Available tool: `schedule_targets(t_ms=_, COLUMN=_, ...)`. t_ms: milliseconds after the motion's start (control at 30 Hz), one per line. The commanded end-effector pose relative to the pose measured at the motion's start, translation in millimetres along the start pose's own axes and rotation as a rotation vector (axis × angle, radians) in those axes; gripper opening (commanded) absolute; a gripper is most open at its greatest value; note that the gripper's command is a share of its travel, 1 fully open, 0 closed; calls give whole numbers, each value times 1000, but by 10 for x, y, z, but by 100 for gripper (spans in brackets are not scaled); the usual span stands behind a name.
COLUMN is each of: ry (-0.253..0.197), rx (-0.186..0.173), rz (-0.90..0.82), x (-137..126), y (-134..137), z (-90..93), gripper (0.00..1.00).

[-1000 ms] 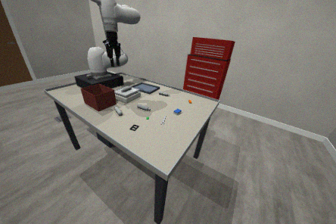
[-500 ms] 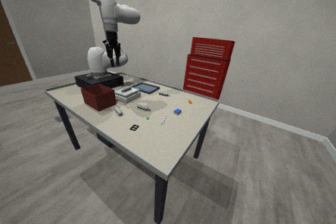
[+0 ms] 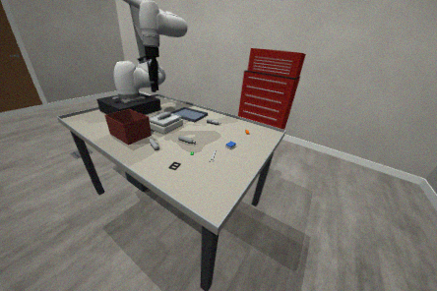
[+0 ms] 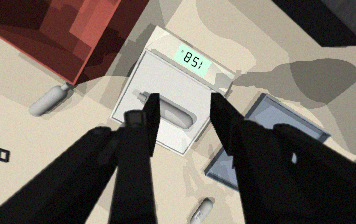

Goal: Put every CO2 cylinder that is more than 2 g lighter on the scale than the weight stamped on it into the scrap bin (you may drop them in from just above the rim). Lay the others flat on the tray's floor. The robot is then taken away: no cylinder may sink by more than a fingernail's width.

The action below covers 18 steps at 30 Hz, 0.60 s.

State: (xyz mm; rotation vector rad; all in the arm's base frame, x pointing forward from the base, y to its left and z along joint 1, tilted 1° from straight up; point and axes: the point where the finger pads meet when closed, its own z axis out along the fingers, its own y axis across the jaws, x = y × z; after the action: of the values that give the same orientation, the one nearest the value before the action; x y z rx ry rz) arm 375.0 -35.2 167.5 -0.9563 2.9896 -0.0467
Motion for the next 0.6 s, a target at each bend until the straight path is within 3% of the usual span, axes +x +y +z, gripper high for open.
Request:
schedule_targets(t_ms=0, ry=-17, rx=-6, rz=-279, x=-218, y=-158, z=160, gripper=39)
schedule_targets(t_ms=200, ry=-10, rx=3, rz=-664, x=-504, y=-298, z=435, gripper=39)
schedule_targets(t_ms=400, ry=-27, rx=-1, rz=-1030, x=-571, y=-327, z=505, gripper=39)
schedule_targets(t_ms=567, ry=-25, rx=-8, rz=-1030, x=-549, y=-306, z=514, gripper=39)
